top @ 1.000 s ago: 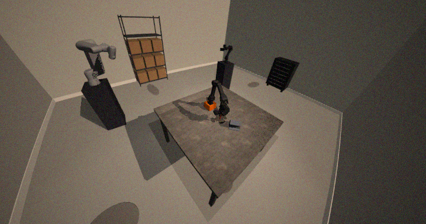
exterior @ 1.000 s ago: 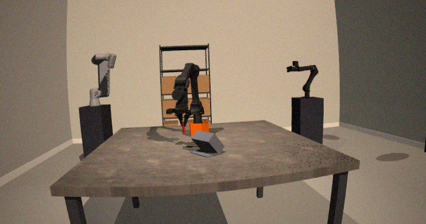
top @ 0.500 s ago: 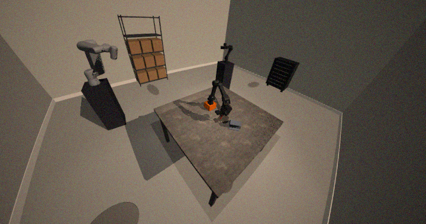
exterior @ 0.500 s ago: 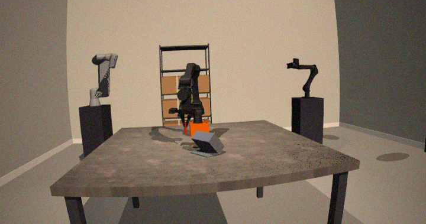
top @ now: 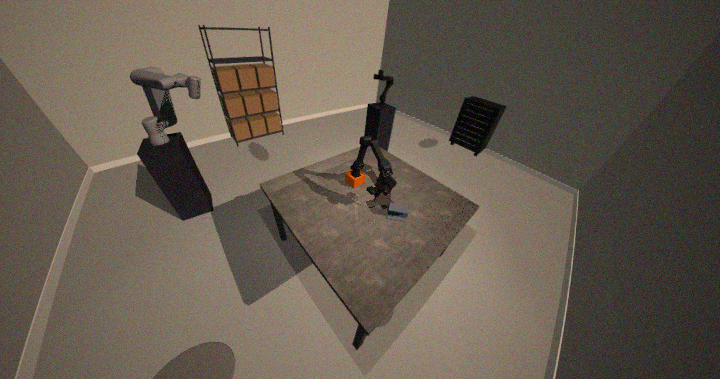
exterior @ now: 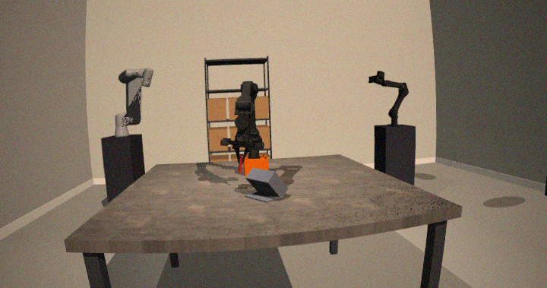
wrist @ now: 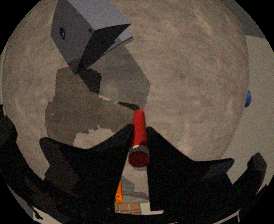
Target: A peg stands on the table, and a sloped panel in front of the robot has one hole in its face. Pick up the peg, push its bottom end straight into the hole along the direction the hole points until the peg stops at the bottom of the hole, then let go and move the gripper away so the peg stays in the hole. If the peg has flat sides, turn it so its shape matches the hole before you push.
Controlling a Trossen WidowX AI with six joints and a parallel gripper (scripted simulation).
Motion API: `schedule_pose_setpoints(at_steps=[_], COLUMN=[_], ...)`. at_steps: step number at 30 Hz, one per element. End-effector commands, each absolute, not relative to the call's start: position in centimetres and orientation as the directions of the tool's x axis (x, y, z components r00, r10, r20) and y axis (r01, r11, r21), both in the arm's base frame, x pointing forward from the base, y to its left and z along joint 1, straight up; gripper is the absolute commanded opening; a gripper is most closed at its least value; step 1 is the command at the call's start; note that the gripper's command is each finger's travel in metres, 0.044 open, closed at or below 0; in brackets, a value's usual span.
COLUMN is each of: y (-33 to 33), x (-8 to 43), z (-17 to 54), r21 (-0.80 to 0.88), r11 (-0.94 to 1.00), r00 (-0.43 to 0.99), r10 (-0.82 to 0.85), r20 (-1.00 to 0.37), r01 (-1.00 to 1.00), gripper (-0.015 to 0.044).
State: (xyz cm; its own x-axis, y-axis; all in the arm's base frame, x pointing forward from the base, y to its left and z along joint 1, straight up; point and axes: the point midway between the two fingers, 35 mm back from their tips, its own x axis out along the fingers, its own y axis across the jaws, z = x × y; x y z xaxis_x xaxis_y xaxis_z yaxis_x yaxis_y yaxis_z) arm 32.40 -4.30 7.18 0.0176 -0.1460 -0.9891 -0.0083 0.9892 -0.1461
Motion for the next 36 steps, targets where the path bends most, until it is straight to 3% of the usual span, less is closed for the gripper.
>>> schedule_pose_setpoints(at_steps=[1,36], y=[-4.0,-0.3], x=[32.6,34.0], z=[7.2,7.4], r21=[-0.163,-0.307], r11=[0.986,0.904], r00=[0.023,0.073], r10=[-0.162,-0.299], r20=[-0.987,-0.951], r01=[-0.037,-0.296], gripper=[0.0000,0.0000])
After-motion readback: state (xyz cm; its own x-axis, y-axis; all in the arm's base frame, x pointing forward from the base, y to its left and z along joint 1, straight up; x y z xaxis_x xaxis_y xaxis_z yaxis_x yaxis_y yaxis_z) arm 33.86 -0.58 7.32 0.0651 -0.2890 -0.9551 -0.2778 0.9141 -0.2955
